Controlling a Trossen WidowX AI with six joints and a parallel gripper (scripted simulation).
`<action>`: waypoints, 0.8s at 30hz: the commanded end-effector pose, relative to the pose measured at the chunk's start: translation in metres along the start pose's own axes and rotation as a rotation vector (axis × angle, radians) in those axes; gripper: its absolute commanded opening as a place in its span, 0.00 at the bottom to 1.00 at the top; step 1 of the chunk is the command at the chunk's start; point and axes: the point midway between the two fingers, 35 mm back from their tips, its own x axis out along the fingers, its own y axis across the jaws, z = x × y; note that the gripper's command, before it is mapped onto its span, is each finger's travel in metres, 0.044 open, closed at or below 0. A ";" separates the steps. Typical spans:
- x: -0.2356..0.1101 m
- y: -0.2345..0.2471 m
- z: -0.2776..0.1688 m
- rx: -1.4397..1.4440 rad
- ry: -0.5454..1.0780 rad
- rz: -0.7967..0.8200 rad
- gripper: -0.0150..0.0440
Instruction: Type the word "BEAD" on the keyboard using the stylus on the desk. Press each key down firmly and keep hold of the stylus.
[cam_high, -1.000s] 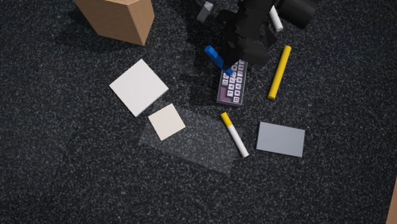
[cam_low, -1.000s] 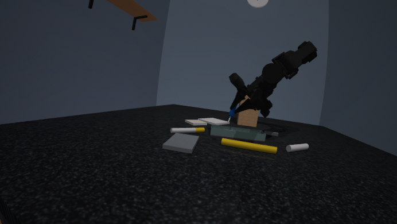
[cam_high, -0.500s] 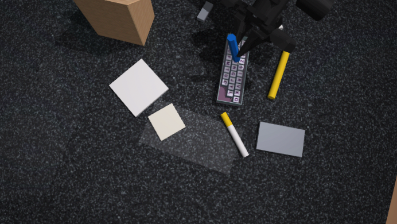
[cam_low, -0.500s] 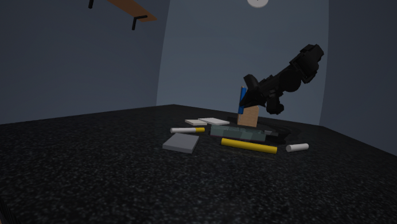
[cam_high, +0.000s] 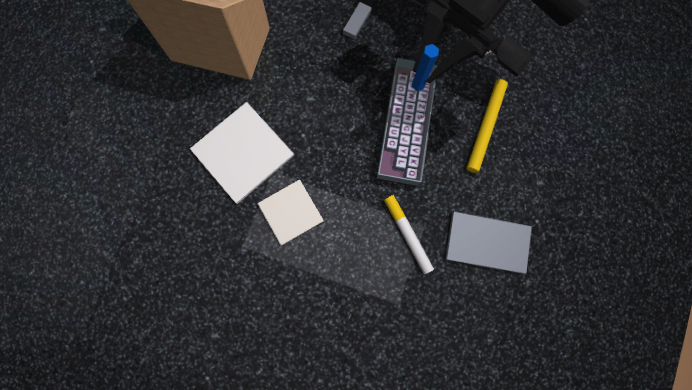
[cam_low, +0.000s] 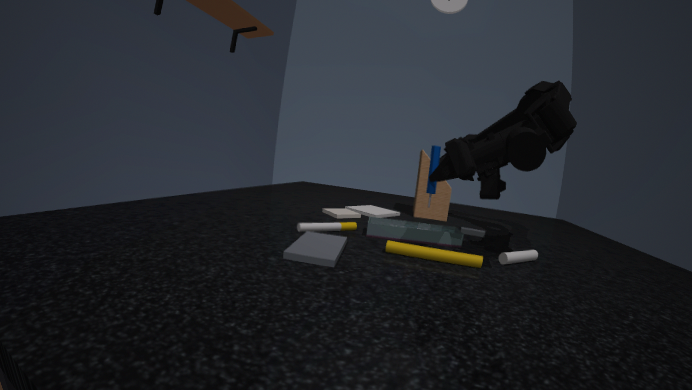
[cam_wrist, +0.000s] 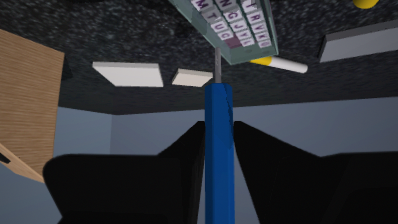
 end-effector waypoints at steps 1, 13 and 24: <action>0.004 -0.001 0.010 -0.015 0.007 -0.004 0.25; 0.017 0.000 0.030 -0.015 0.006 -0.003 0.34; 0.019 -0.002 0.033 -0.015 0.006 -0.004 0.39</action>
